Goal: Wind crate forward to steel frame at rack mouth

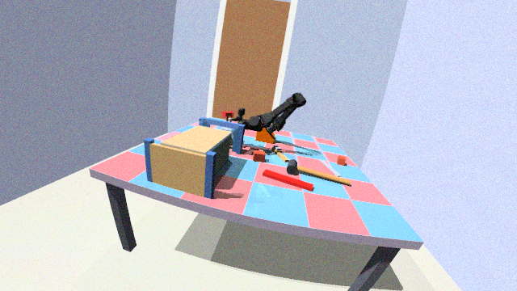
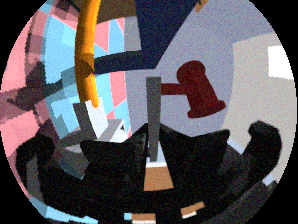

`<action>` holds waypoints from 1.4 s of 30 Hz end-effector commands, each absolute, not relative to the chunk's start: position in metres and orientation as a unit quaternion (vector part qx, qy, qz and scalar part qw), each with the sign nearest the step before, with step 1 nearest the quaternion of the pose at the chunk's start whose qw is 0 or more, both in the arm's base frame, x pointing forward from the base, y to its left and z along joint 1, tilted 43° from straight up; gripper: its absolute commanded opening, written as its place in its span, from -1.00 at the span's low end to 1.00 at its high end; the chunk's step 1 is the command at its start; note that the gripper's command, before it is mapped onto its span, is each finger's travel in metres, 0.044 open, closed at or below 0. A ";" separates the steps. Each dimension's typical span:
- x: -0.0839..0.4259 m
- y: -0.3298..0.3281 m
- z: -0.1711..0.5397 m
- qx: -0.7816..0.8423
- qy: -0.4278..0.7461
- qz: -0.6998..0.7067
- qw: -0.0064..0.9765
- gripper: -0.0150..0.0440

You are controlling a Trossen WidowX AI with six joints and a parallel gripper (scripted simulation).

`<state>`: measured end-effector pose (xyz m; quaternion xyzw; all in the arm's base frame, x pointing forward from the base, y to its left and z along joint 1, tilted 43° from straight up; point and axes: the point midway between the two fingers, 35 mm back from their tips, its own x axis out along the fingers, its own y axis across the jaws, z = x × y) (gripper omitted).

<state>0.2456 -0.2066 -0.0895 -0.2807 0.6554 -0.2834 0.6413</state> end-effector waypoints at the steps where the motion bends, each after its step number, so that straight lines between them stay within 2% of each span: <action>1: 0.244 -0.207 -0.088 -0.281 0.654 -0.291 0.639 -0.49; 42: 0.242 -0.200 -0.097 -0.282 0.653 -0.281 0.644 -0.49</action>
